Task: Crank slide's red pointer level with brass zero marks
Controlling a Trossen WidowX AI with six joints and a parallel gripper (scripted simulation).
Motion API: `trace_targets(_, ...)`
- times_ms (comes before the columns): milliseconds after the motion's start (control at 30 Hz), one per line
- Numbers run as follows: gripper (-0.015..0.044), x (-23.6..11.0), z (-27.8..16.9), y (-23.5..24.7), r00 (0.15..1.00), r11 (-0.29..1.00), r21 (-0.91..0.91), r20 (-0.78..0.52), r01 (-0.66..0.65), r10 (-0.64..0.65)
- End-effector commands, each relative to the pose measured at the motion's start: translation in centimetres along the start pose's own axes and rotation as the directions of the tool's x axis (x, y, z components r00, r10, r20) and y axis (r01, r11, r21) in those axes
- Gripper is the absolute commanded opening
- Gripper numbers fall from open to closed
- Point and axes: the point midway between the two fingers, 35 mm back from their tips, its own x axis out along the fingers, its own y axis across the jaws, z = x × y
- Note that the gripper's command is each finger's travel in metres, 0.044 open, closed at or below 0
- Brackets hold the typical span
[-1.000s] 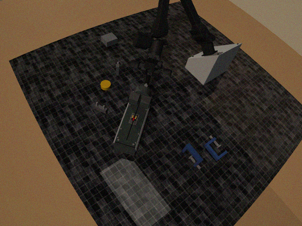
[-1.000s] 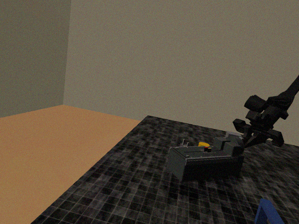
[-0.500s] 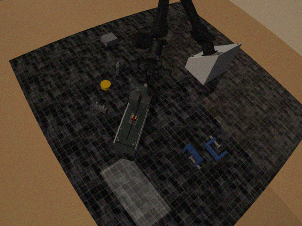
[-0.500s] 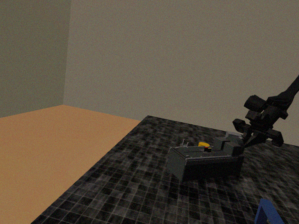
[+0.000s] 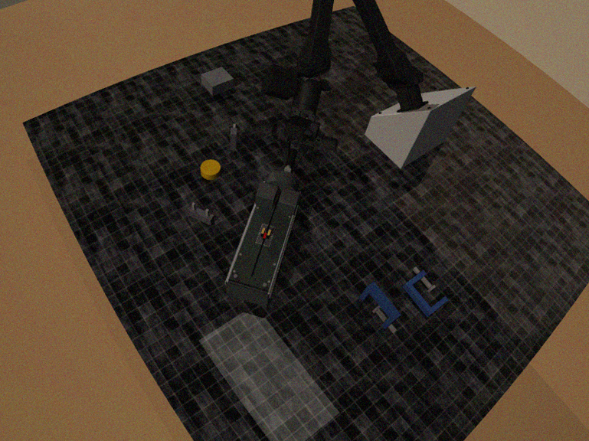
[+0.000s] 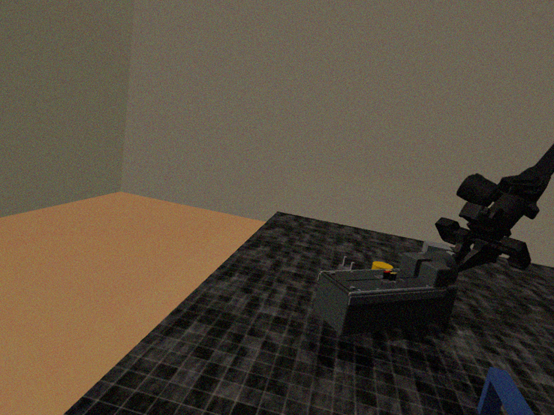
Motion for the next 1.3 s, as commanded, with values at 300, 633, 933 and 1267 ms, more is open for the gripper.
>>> trace_targets(300, 0.0, -0.06, 0.02, -1.03, 1.0, 1.0, 0.004, 0.002, 0.024, -0.024)
trace_targets(633, 0.0, 0.02, -0.04, -1.16, 1.0, 1.0, 0.003, 0.002, 0.024, -0.024)
trace_targets(933, 0.0, 0.14, -0.14, -1.35, 1.0, 1.0, 0.003, 0.002, 0.024, -0.024)
trace_targets(1267, 0.0, 0.36, -0.34, -1.78, 1.0, 1.0, 0.003, 0.002, 0.024, -0.024)
